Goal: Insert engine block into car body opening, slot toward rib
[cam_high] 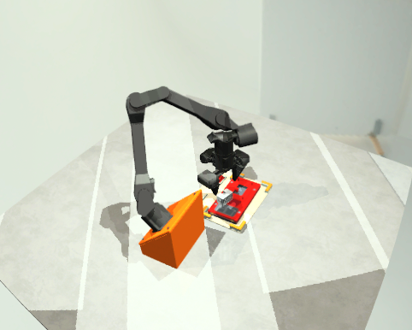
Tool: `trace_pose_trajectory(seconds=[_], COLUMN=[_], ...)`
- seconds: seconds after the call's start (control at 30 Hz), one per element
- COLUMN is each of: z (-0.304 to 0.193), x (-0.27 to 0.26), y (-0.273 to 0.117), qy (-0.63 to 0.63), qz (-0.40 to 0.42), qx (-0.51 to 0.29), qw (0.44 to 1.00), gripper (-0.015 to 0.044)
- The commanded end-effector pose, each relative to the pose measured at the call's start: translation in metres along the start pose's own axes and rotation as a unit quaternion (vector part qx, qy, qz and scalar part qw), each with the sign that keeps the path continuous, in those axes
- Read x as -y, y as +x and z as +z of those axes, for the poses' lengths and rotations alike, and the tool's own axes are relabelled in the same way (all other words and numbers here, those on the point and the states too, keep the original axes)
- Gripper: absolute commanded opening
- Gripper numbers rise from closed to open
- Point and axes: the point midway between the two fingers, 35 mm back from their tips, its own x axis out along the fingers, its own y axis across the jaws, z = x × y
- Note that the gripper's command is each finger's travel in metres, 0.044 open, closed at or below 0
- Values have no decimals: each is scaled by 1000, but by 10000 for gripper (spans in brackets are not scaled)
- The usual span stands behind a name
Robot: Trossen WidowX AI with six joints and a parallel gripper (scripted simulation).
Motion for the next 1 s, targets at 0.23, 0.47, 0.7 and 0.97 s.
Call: trace_pose_trajectory(seconds=[0.23,0.47,0.7,0.97], z=[-1,0,0,0], x=[-1,-1,-1,-2], y=[18,29,40,48], qy=[4,4,4,4], qz=[2,2,2,3], qx=[3,3,4,4], qw=[1000,1000,1000,1000], gripper=[440,440,440,414])
